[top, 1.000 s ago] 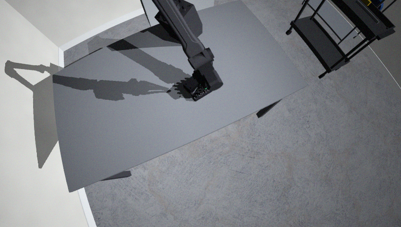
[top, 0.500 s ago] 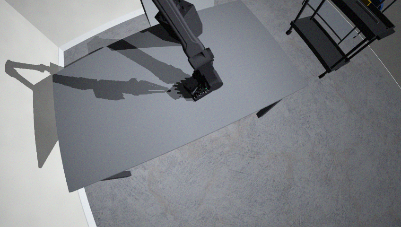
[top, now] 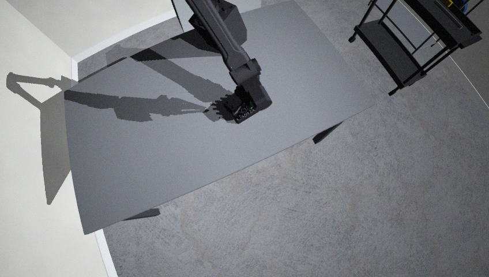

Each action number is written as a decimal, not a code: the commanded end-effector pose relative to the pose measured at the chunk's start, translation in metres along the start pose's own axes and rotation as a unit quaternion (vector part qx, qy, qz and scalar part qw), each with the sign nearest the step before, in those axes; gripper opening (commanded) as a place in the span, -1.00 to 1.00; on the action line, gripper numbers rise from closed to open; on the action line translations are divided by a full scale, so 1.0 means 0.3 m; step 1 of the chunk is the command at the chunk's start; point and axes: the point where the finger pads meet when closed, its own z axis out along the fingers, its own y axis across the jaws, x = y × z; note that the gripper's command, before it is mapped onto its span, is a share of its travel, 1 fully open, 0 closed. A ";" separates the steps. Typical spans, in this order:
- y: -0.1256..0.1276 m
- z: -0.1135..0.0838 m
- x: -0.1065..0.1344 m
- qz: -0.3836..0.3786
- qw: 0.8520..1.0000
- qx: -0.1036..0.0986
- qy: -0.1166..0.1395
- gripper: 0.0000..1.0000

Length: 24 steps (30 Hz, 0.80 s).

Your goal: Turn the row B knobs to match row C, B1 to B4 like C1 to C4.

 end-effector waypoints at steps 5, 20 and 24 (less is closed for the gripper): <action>0.002 0.043 -0.013 0.001 1.000 -0.001 -0.003 -0.63; 0.039 0.092 -0.030 0.004 1.000 -0.010 -0.006 -0.63; 0.038 0.108 -0.029 0.004 1.000 -0.010 -0.006 -0.63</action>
